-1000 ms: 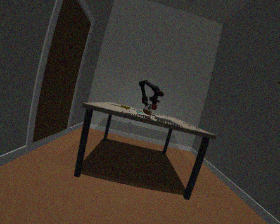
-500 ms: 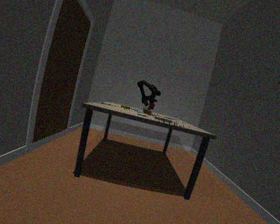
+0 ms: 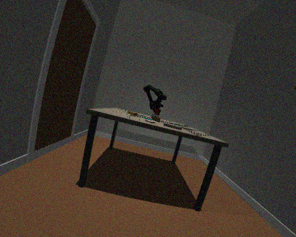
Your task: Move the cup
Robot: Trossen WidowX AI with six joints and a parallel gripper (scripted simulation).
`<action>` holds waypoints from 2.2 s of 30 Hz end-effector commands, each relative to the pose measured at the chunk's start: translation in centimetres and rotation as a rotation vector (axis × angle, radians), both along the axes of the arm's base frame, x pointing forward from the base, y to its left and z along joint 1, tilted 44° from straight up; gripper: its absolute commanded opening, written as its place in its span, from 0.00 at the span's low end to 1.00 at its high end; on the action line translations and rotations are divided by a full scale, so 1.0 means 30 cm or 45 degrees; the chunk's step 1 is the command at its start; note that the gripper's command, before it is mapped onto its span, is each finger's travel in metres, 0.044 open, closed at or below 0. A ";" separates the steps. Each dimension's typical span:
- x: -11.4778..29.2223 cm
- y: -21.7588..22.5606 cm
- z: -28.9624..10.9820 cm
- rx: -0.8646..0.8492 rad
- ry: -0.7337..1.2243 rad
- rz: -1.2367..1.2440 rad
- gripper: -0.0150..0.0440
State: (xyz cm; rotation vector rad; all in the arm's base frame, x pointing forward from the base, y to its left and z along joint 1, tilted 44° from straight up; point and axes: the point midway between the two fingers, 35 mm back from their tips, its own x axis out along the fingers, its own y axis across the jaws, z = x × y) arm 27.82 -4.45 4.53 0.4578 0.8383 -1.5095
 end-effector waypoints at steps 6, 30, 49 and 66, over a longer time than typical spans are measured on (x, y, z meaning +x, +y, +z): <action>0.016 -0.066 0.067 -0.005 -0.004 0.006 0.25; 0.053 -0.233 0.236 -0.010 -0.005 0.005 0.25; 0.051 -0.291 0.220 -0.012 -0.006 0.005 0.25; 0.042 -0.349 0.161 -0.013 -0.006 0.005 0.25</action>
